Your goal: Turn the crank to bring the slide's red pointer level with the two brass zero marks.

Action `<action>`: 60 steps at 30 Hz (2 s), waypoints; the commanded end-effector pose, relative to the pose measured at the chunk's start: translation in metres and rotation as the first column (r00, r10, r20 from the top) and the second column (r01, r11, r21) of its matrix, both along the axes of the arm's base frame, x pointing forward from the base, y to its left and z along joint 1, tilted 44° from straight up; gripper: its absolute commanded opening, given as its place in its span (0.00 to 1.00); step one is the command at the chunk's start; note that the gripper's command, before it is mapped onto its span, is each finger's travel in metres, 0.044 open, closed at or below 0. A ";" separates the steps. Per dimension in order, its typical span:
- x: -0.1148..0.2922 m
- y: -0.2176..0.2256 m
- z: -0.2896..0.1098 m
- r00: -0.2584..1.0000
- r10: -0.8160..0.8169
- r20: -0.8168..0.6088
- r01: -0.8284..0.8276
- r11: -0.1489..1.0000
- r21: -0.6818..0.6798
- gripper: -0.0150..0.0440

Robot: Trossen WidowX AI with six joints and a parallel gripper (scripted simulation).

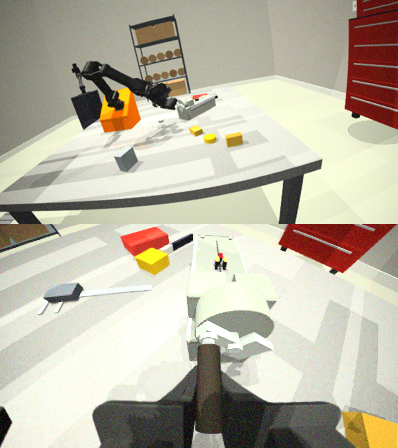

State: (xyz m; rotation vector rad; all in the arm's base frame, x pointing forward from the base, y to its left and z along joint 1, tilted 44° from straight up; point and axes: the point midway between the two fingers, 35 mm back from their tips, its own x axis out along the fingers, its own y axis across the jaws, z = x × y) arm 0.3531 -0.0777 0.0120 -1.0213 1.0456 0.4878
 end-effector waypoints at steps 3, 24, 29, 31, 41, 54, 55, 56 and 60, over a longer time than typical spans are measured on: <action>0.004 0.003 0.009 1.000 0.004 0.018 -0.004 1.000 0.004 0.25; 0.006 0.003 0.011 1.000 0.004 0.018 -0.004 1.000 0.004 0.25; 0.006 0.003 0.012 1.000 0.004 0.018 -0.004 1.000 0.004 0.25; 0.006 0.003 0.012 1.000 0.004 0.018 -0.004 1.000 0.004 0.25; 0.007 0.003 0.012 1.000 0.004 0.018 -0.004 1.000 0.004 0.25; 0.007 0.002 0.013 1.000 0.004 0.018 -0.004 1.000 0.004 0.25; 0.007 0.002 0.013 1.000 0.004 0.018 -0.004 1.000 0.004 0.25; 0.007 0.002 0.013 1.000 0.004 0.018 -0.004 1.000 0.004 0.25; 0.007 0.002 0.013 1.000 0.004 0.018 -0.004 1.000 0.004 0.25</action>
